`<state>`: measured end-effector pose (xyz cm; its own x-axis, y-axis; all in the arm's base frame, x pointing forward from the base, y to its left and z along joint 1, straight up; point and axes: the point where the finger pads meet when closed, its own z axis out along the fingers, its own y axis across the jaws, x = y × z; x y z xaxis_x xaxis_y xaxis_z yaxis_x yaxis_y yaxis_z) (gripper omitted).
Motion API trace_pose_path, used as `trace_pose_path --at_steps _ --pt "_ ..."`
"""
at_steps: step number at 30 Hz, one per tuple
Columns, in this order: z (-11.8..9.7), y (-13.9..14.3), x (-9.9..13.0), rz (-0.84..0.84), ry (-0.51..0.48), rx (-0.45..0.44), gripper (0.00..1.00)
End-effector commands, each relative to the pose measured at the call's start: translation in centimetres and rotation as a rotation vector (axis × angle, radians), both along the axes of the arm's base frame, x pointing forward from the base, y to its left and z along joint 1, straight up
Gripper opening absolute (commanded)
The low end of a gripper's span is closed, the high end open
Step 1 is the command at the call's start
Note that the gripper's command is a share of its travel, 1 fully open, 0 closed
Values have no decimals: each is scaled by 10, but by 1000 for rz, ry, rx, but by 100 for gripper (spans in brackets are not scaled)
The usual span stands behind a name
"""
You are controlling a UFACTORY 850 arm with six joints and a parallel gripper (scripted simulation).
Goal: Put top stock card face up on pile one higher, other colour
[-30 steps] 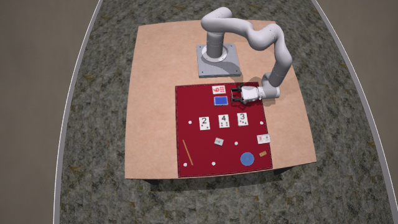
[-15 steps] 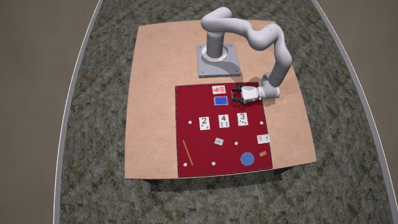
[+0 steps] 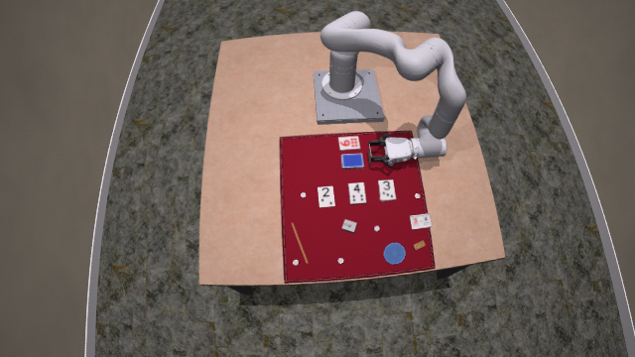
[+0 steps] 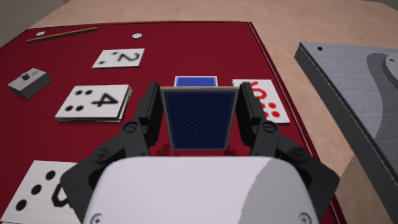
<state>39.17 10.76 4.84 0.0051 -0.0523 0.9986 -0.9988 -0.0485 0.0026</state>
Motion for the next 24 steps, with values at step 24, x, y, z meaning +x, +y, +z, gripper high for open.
trace_pose_path --at_steps 24 --pt "0 10 0 0 -1 1 73"
